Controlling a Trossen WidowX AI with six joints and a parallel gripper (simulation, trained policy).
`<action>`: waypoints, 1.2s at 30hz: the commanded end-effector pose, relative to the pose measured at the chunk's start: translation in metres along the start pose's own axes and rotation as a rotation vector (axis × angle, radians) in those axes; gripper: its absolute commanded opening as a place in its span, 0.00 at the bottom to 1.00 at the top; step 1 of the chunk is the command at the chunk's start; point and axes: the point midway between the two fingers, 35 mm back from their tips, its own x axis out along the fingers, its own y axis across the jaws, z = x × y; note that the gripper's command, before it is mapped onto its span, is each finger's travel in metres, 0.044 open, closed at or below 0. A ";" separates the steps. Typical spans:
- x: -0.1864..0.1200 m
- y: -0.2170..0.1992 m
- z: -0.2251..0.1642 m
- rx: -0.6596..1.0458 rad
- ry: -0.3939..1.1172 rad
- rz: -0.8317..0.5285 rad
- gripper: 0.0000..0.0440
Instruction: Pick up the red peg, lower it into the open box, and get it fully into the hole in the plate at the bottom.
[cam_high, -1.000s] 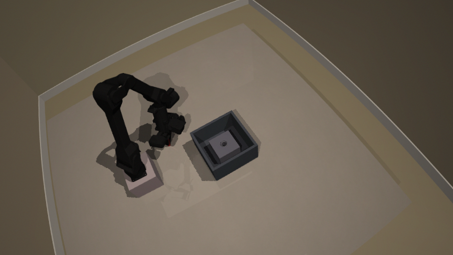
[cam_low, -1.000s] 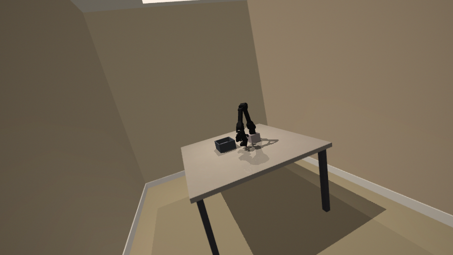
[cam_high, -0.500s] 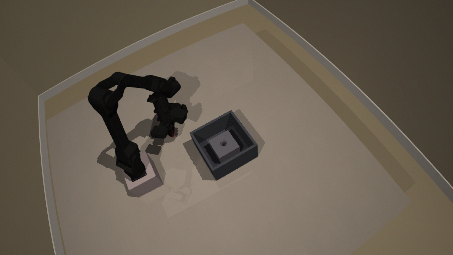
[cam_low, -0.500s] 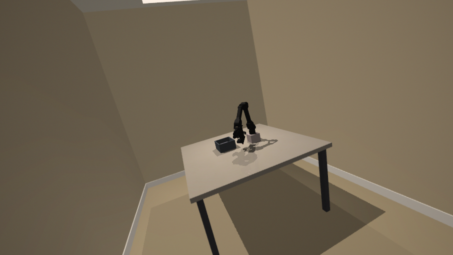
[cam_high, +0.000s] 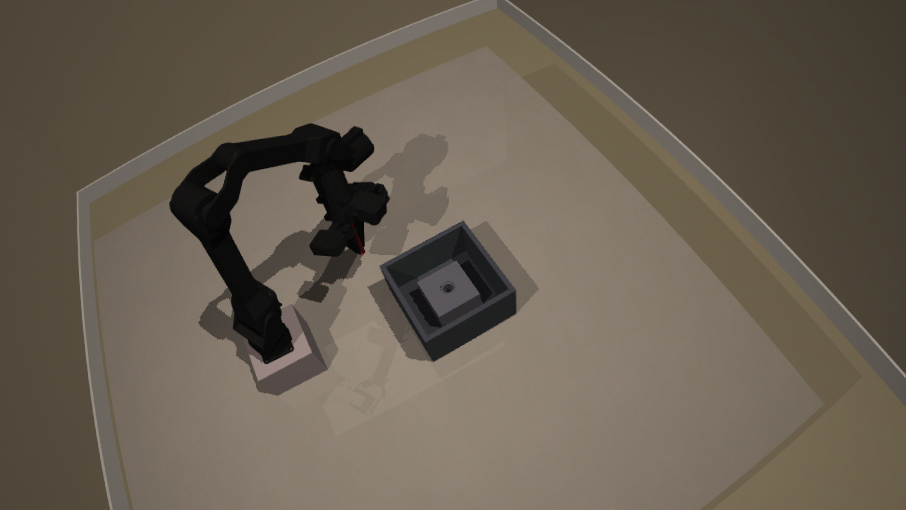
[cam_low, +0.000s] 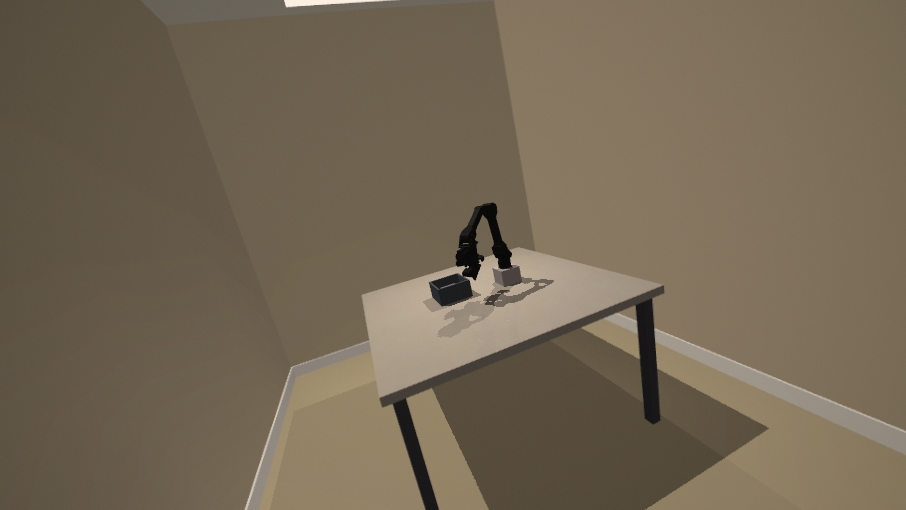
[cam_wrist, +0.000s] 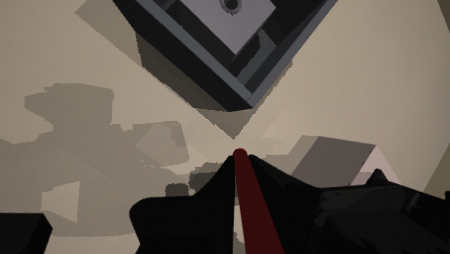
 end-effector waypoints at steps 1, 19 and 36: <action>-0.007 -0.001 0.015 0.031 -0.017 -0.001 0.00; -0.004 -0.010 0.107 0.198 -0.059 0.023 0.00; 0.043 -0.015 0.170 0.154 -0.014 0.074 0.00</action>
